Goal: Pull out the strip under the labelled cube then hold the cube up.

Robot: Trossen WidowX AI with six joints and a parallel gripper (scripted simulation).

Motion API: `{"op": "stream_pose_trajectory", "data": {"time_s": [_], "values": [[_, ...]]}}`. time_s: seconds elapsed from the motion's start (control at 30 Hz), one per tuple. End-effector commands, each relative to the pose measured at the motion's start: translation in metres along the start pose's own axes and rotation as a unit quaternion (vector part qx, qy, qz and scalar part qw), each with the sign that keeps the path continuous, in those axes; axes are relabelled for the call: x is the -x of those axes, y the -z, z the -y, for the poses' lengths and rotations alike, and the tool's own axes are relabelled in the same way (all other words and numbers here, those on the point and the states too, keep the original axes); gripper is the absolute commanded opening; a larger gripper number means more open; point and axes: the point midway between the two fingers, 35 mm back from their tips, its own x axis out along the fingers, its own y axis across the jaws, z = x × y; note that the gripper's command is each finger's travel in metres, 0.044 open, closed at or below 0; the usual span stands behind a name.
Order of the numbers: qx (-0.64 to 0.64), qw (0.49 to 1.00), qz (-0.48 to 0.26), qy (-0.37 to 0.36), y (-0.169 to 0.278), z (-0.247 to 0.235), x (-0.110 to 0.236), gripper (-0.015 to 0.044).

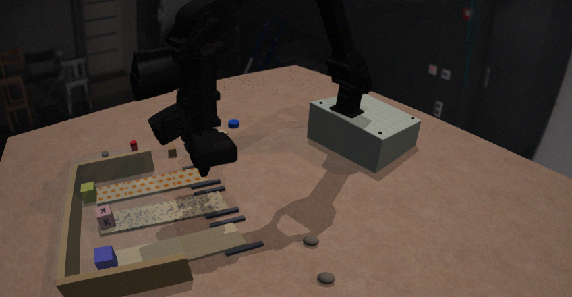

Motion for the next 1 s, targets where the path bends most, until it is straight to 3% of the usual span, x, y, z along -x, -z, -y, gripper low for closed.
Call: {"op": "stream_pose_trajectory", "data": {"time_s": [0.0, 0.97], "values": [[-0.002, 1.0, -0.002, 0.003, 0.001, 0.001, -0.009, 0.0], [-0.002, 1.0, -0.003, 0.003, 0.005, 0.003, -0.056, 0.0]]}}
